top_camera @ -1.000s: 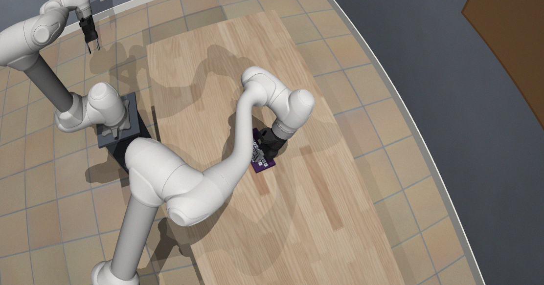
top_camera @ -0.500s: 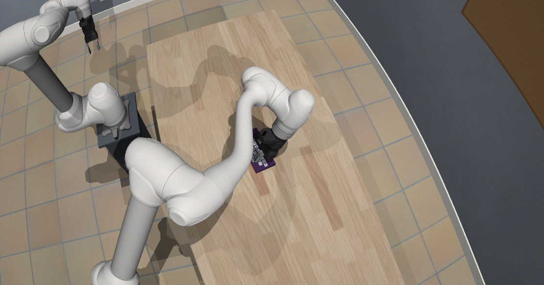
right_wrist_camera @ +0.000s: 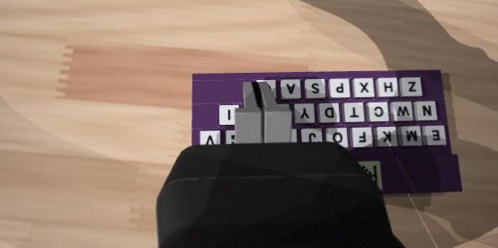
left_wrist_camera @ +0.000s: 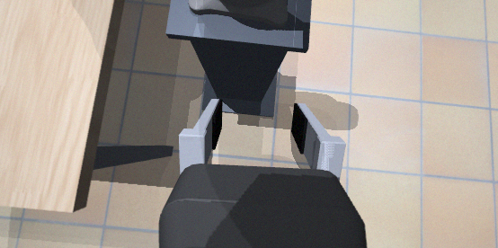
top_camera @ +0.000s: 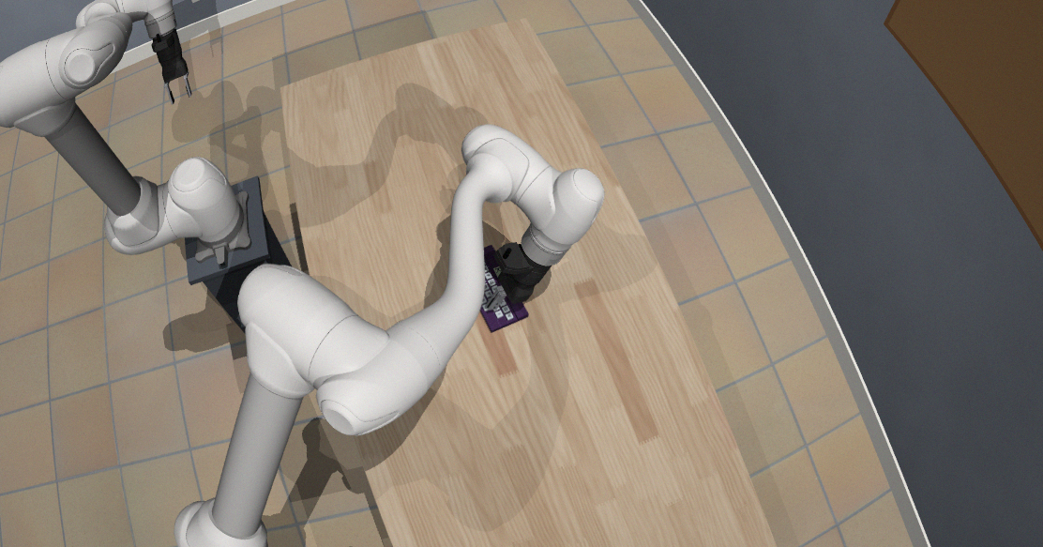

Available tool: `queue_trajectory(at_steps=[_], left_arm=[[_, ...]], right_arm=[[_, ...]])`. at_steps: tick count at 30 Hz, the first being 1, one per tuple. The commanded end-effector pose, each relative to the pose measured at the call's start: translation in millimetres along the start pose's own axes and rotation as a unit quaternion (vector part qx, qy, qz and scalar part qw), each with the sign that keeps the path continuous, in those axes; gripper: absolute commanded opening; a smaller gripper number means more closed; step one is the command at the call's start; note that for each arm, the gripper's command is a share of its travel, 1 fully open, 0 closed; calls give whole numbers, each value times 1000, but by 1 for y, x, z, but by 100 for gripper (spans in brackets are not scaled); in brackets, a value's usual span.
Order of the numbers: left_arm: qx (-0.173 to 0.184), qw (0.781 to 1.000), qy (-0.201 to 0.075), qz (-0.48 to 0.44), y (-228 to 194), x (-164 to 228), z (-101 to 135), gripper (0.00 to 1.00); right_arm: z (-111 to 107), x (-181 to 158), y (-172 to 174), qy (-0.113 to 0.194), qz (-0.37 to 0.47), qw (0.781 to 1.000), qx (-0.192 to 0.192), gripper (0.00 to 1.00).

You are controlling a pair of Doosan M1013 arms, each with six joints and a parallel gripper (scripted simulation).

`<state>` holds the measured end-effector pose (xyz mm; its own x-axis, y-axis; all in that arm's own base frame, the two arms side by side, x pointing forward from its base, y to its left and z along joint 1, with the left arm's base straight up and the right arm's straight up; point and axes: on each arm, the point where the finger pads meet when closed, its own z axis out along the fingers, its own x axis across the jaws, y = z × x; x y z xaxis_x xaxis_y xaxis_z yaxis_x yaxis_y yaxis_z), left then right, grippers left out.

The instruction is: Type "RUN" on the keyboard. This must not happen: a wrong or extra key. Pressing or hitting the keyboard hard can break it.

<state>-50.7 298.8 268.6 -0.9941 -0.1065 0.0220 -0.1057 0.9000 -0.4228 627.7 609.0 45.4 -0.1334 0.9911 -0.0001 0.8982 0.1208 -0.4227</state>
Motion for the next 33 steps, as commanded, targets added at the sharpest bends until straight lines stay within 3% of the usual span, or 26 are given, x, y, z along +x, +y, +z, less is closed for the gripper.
queue_trajectory(at_steps=[1, 33], left_arm=[[0, 1000, 0, 0, 0, 0, 0, 100], [0, 1000, 0, 0, 0, 0, 0, 100]], right_arm=[[-2, 1, 0, 1, 0, 1000, -1, 0], [1, 19, 1, 1, 0, 1000, -1, 0]])
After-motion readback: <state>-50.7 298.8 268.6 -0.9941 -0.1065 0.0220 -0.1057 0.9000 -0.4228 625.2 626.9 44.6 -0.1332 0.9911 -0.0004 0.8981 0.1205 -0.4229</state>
